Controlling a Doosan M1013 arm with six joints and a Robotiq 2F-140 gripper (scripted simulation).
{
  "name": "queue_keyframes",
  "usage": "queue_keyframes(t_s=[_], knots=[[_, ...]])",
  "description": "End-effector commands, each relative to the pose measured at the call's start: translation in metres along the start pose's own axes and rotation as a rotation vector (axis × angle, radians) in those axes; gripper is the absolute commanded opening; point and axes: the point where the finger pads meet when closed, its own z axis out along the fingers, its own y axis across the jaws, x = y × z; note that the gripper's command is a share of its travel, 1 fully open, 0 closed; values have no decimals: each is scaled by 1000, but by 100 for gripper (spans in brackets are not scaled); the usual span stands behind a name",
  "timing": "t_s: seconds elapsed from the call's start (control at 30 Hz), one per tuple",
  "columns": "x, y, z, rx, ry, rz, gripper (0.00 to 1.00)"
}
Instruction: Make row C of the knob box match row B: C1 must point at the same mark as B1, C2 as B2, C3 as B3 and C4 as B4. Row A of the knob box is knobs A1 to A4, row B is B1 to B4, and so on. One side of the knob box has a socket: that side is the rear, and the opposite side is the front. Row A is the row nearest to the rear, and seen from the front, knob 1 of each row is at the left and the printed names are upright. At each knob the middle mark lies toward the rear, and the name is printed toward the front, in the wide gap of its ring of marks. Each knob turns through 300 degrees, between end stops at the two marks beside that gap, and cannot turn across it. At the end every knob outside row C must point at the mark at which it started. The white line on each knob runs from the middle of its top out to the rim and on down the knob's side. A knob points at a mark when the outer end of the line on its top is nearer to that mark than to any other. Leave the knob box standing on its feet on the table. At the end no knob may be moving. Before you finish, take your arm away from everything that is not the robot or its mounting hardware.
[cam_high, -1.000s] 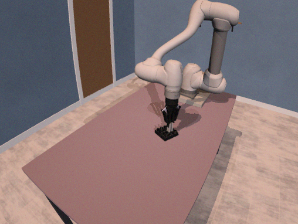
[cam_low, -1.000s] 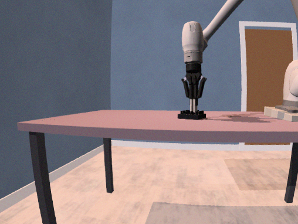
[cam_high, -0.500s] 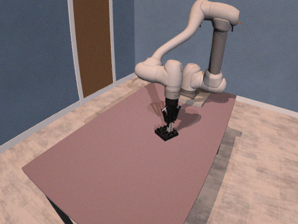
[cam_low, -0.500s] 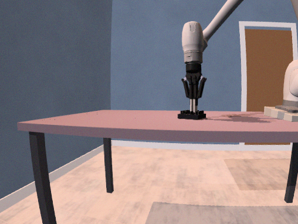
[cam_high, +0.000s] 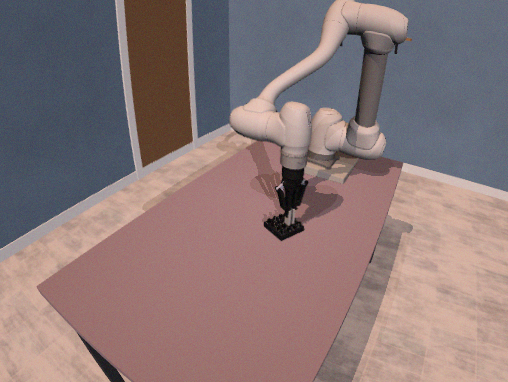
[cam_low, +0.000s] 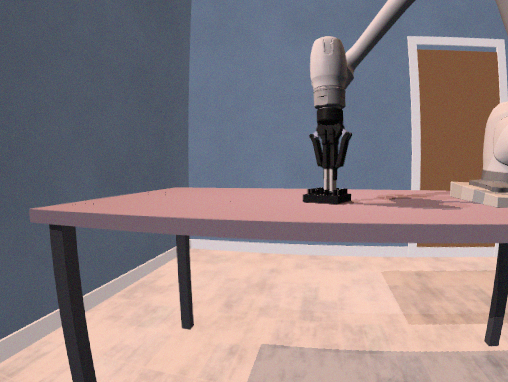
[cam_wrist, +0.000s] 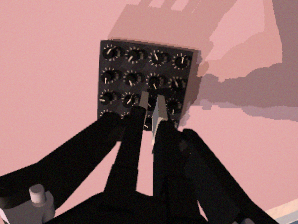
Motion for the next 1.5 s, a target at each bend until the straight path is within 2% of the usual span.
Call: queue_keyframes(t_s=[0.0, 0.63, 1.13, 1.47], knots=[[0, 0, 0, 0, 0, 1, 5], [0, 0, 0, 0, 0, 138, 5], [0, 0, 0, 0, 0, 398, 5], [0, 0, 0, 0, 0, 658, 5]])
